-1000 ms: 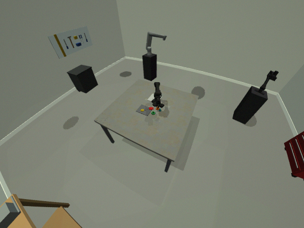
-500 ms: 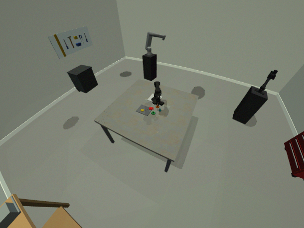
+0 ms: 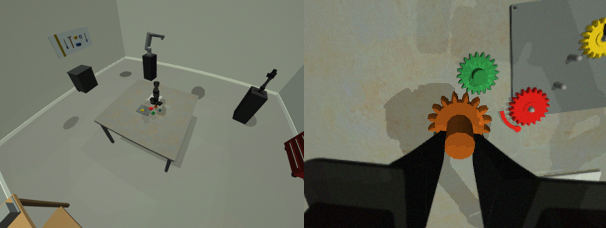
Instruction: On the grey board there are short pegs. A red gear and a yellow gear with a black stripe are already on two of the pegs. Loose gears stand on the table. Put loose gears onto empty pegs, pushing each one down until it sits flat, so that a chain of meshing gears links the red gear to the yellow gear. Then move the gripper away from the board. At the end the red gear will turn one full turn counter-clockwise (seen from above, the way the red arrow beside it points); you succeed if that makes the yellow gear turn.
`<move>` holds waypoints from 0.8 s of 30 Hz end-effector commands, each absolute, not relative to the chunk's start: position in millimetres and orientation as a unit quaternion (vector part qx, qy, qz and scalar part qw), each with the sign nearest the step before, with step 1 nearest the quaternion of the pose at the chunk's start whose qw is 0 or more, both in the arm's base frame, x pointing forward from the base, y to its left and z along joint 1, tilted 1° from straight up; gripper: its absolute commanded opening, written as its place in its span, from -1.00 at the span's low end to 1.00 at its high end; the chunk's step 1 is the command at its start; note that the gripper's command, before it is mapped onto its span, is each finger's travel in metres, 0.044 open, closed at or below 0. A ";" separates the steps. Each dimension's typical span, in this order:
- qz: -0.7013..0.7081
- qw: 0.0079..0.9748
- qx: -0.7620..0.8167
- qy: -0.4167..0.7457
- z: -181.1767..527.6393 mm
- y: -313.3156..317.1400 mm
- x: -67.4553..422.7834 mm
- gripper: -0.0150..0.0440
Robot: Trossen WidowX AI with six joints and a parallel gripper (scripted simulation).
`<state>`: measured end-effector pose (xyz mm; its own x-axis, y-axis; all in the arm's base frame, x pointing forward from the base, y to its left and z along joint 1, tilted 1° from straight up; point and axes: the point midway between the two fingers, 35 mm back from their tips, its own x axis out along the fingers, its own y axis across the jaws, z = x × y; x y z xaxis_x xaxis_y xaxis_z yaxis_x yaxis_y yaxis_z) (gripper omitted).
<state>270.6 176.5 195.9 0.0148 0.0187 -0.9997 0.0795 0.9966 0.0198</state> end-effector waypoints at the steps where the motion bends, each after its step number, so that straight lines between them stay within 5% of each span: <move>1: -0.018 0.713 0.035 0.700 193.3 168.3 273.6 -0.49; 24: -0.011 0.713 0.027 0.701 169.4 120.4 286.0 -0.49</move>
